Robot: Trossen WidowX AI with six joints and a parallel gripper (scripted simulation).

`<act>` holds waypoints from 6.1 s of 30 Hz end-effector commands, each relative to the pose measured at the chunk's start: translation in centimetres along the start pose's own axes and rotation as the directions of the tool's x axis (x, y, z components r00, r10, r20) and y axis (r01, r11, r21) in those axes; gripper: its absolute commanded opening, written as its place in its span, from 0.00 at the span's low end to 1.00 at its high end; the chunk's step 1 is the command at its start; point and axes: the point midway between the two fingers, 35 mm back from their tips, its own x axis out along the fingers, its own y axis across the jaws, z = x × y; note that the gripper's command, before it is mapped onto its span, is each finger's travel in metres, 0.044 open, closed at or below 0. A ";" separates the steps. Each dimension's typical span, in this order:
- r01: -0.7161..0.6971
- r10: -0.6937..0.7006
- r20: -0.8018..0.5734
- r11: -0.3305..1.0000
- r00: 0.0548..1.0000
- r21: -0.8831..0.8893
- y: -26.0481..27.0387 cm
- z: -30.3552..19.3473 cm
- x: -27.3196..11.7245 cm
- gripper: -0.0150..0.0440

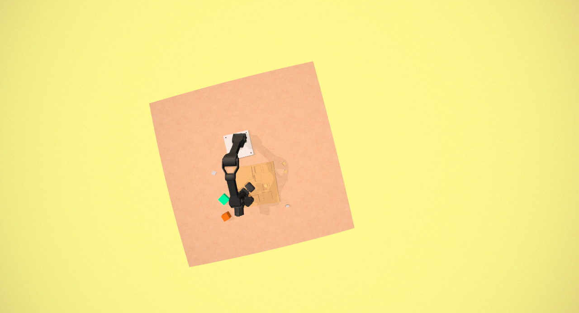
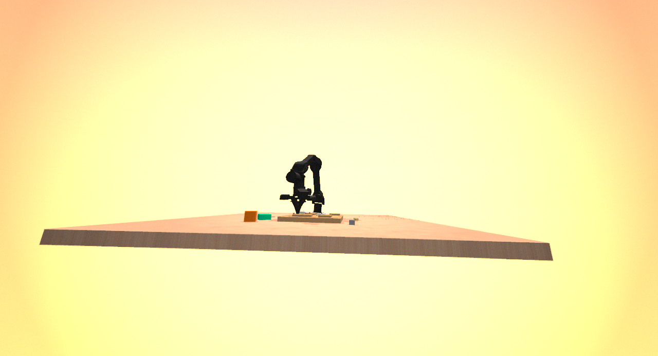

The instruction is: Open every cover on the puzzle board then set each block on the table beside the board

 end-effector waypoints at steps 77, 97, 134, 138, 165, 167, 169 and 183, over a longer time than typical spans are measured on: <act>0.005 -0.005 0.009 1.000 1.000 0.005 -0.1 0.2 -0.1 0.50; 0.005 -0.005 0.009 1.000 1.000 0.005 -0.1 0.2 0.8 0.50; 0.009 -0.009 0.011 1.000 1.000 0.001 -0.2 0.3 0.0 0.39; 0.009 -0.009 0.011 1.000 1.000 0.002 -0.2 0.3 -0.5 0.39; 0.006 -0.006 0.009 1.000 1.000 0.005 -0.1 0.1 -3.4 0.39; 0.006 -0.006 0.009 1.000 1.000 0.005 -0.1 0.1 -3.4 0.39; 0.006 -0.006 0.009 1.000 1.000 0.005 -0.1 0.2 -3.7 0.39; 0.006 -0.006 0.009 1.000 1.000 0.005 -0.1 0.2 -7.3 0.39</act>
